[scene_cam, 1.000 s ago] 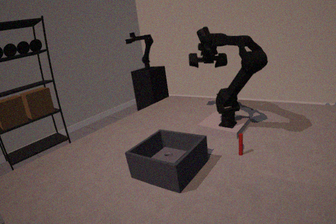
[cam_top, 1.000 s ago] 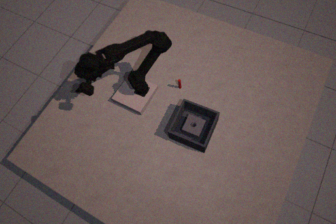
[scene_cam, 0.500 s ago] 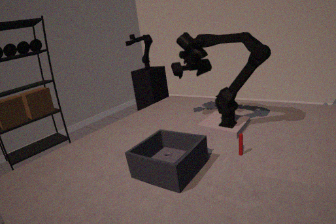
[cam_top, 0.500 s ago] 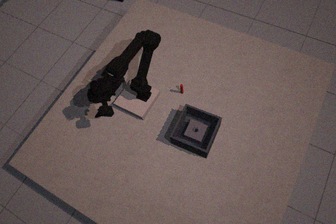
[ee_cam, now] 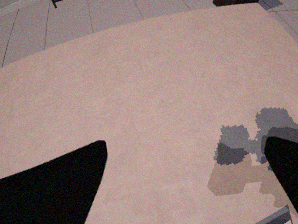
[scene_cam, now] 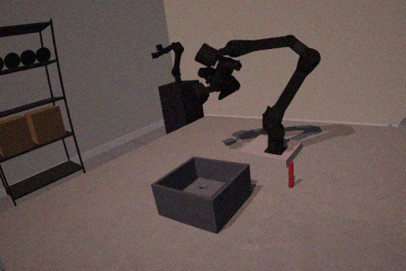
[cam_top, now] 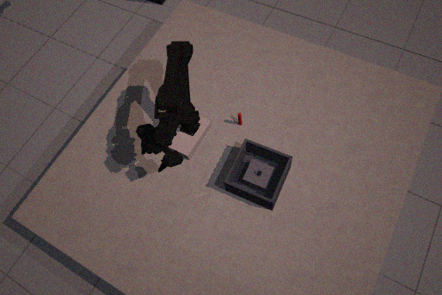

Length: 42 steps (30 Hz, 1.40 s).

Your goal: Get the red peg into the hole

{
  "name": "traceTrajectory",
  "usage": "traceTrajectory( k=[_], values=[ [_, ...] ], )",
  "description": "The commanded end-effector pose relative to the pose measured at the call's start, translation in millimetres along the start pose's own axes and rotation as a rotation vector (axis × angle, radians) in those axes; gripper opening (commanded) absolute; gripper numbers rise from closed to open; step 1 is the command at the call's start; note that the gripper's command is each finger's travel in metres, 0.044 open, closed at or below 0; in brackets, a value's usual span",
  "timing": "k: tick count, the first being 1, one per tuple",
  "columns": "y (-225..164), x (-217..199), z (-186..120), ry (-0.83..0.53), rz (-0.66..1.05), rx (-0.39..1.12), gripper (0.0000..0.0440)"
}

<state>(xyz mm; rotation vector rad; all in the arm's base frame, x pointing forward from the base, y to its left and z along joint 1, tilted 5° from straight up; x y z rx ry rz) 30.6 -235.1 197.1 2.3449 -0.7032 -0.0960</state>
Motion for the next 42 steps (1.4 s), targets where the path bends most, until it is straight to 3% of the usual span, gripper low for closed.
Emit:
traceTrajectory(
  k=[1, 12, 22, 32, 42],
  values=[
    [-14, 18, -9, 0.042, -0.058, 0.024, 0.0440],
    [-72, 68, -50, 0.199, -0.270, 0.114, 0.0440],
    [-135, 89, -96, 0.326, -0.470, 0.213, 0.0440],
    [-200, 79, -141, 0.397, -0.664, 0.324, 0.0440],
    [-258, 39, -172, 0.377, -0.826, 0.425, 0.0440]
  ],
)
Point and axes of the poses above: the point midway between the two fingers, 35 mm back from their tips, its own z axis out along the fingers, its own x axis across the jaws, y = z × x, the point moved 1 cm from there along -z, back along the fingers, and after that the axes turned 14 degrees about z, right-handed, at the moved point
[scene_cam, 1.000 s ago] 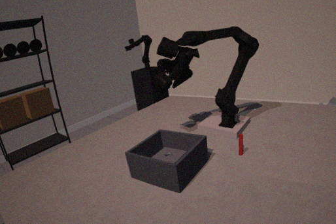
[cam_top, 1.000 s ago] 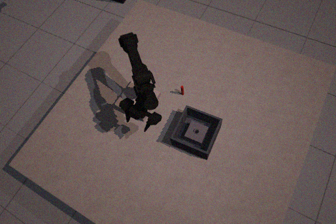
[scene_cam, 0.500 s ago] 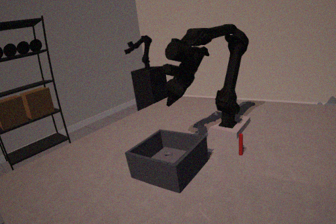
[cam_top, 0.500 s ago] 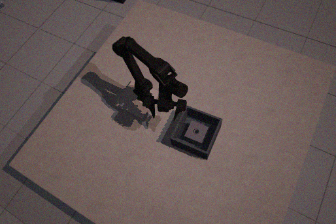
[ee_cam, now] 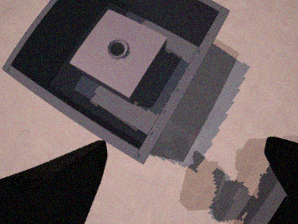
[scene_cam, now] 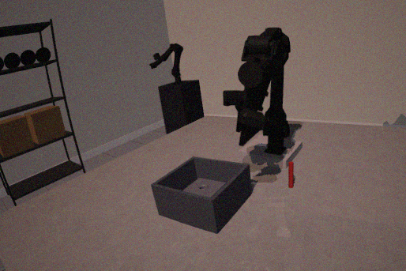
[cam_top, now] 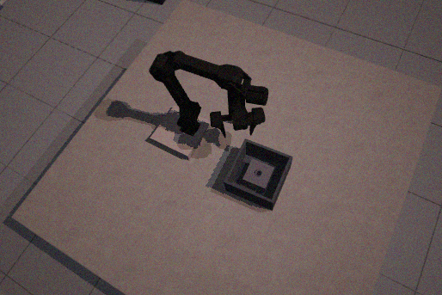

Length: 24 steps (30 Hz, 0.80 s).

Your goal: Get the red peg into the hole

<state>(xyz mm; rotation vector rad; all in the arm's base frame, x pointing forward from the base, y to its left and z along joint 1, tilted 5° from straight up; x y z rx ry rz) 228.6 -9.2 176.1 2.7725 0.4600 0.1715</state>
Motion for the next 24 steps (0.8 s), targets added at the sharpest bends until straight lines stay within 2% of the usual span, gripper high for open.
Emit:
traceTrajectory(
  k=[1, 13, 24],
  values=[
    [-25, 4, -1, -0.013, -0.036, 0.045, 0.0440],
    [-105, 1, 6, -0.074, -0.133, 0.161, 0.0440],
    [-155, -5, 42, -0.070, -0.172, 0.182, 0.0438]
  ],
)
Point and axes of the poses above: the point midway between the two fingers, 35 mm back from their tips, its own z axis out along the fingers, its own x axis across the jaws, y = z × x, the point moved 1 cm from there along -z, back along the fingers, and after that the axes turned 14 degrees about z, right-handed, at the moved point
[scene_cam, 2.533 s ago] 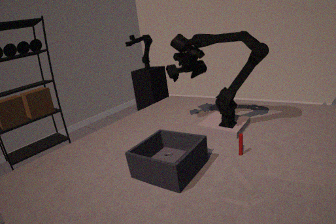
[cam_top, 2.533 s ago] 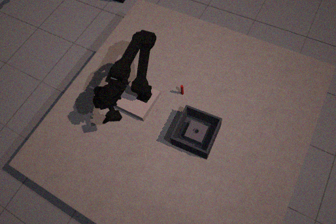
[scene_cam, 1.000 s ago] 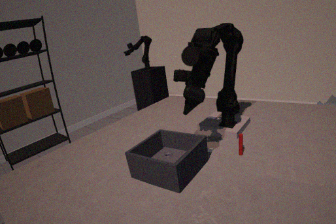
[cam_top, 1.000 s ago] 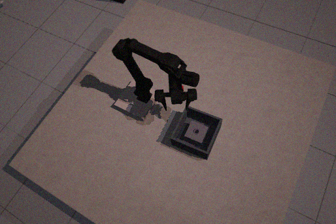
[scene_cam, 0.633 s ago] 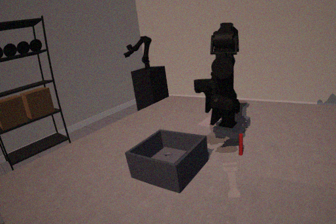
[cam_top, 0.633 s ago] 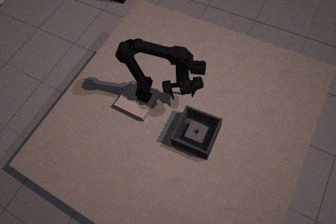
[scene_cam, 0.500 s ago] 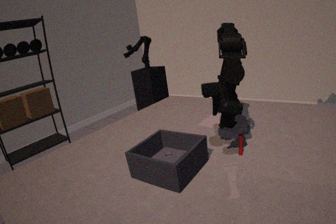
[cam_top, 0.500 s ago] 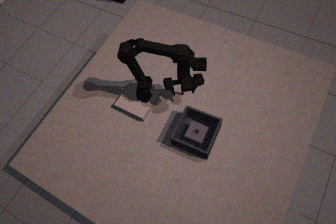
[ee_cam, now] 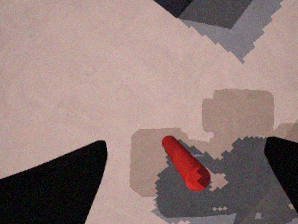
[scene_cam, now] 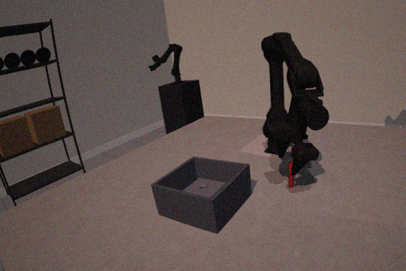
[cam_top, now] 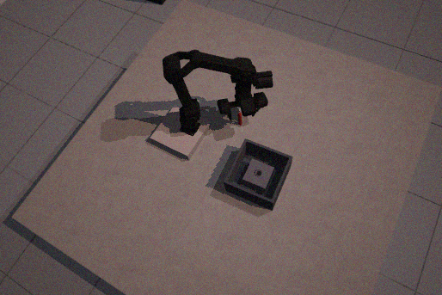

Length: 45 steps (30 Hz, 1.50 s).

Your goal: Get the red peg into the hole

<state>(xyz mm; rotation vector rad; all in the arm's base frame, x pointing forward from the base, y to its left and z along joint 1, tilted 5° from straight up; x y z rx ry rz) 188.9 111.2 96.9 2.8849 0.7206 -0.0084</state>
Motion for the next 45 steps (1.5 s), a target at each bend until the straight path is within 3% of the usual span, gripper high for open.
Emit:
traceTrajectory(
  k=[1, 9, 22, 25, 29, 45],
  values=[
    [-10, 1, 16, 0.004, -0.006, -0.001, 0.0436],
    [-21, 4, 46, 0.033, -0.044, -0.019, 0.0409],
    [-24, 0, 68, -0.034, -0.076, -0.013, 0.0076],
    [-24, 0, 69, -0.052, -0.080, -0.016, 0.0017],
    [-11, 5, 54, -0.035, -0.085, -0.061, 0.0000],
    [43, 21, -15, 0.039, 0.018, -0.169, 0.0000]
  ],
)
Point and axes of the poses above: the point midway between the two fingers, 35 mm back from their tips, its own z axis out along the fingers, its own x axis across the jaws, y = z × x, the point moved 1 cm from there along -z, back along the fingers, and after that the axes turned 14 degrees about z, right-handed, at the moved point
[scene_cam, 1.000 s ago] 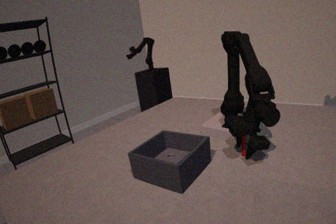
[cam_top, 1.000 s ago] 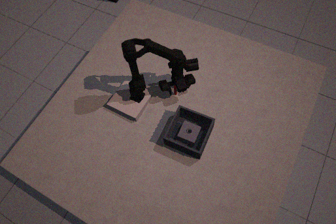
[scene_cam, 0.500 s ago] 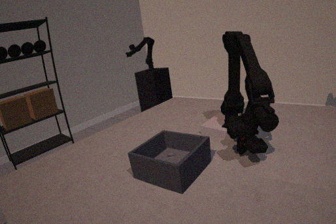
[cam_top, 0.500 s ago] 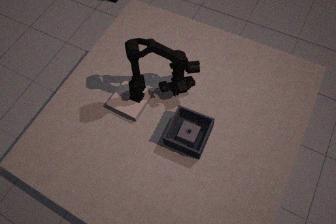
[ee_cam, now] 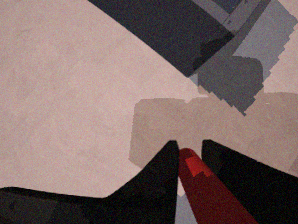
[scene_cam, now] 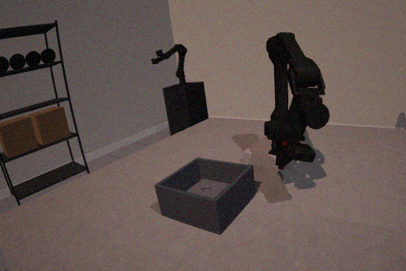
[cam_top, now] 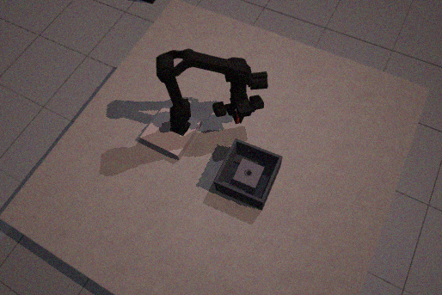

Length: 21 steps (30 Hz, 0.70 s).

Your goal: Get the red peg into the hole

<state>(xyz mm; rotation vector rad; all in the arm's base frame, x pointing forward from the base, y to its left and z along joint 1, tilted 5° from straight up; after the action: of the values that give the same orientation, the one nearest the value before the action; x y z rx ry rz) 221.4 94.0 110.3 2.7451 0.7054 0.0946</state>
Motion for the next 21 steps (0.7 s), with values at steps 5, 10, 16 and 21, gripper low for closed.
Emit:
traceTrajectory(
  k=[5, 10, 16, 21],
  values=[
    [36, 7, -9, 0.016, 0.091, -0.051, 0.0000],
    [61, 11, -10, 0.023, 0.152, -0.079, 0.0000],
    [91, 15, -5, 0.027, 0.211, -0.107, 0.0000],
    [115, 17, 4, 0.026, 0.242, -0.125, 0.0000]
  ],
)
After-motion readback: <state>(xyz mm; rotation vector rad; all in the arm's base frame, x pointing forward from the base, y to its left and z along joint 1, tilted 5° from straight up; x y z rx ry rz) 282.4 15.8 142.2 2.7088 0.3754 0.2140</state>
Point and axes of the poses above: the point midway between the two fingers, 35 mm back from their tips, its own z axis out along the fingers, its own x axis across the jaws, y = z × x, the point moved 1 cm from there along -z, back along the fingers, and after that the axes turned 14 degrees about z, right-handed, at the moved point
